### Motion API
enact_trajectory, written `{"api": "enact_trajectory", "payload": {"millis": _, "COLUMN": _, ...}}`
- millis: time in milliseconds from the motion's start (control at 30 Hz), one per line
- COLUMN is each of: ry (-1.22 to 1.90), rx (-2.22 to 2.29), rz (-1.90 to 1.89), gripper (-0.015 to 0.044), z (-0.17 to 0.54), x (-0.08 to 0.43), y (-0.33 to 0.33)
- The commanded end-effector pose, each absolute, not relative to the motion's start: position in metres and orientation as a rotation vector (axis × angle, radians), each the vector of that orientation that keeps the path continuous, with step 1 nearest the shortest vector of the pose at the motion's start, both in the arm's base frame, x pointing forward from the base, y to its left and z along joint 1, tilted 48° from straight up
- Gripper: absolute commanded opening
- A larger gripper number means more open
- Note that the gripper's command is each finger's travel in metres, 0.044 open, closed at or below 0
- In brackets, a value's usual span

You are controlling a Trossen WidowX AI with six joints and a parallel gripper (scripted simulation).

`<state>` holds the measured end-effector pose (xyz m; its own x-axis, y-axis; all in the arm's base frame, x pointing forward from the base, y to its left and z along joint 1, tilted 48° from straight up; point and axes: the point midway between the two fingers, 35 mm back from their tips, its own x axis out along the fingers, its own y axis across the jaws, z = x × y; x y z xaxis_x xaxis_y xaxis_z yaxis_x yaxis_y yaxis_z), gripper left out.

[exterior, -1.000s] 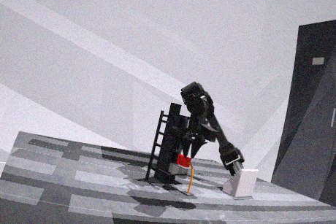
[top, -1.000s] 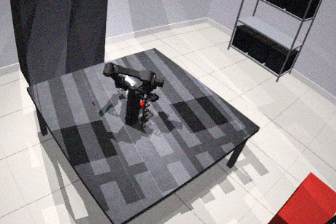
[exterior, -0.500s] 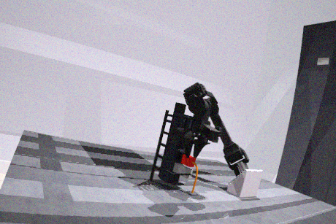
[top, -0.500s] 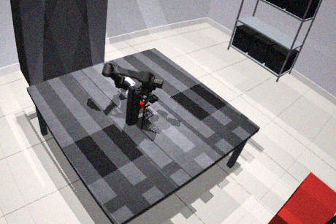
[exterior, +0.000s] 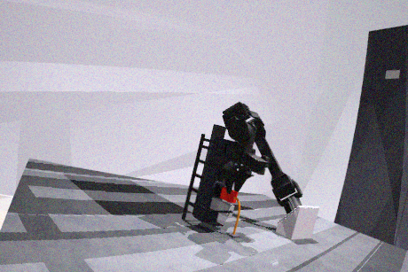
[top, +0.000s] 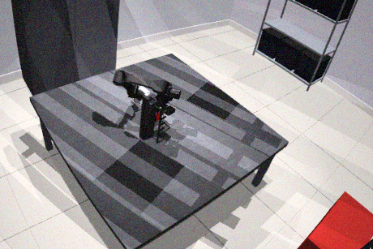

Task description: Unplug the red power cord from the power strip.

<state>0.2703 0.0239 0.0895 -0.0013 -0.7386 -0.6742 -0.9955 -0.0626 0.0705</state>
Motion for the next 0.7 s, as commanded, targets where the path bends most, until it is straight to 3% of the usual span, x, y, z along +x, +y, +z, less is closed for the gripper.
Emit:
{"api": "enact_trajectory", "payload": {"millis": 0, "ry": 1.783, "rx": -1.850, "rz": 0.786, "gripper": 0.0015, "z": 0.090, "x": 0.271, "y": 0.024}}
{"api": "enact_trajectory", "payload": {"millis": 667, "ry": 1.781, "rx": -1.850, "rz": 0.790, "gripper": 0.0000, "z": 0.071, "x": 0.270, "y": 0.042}}
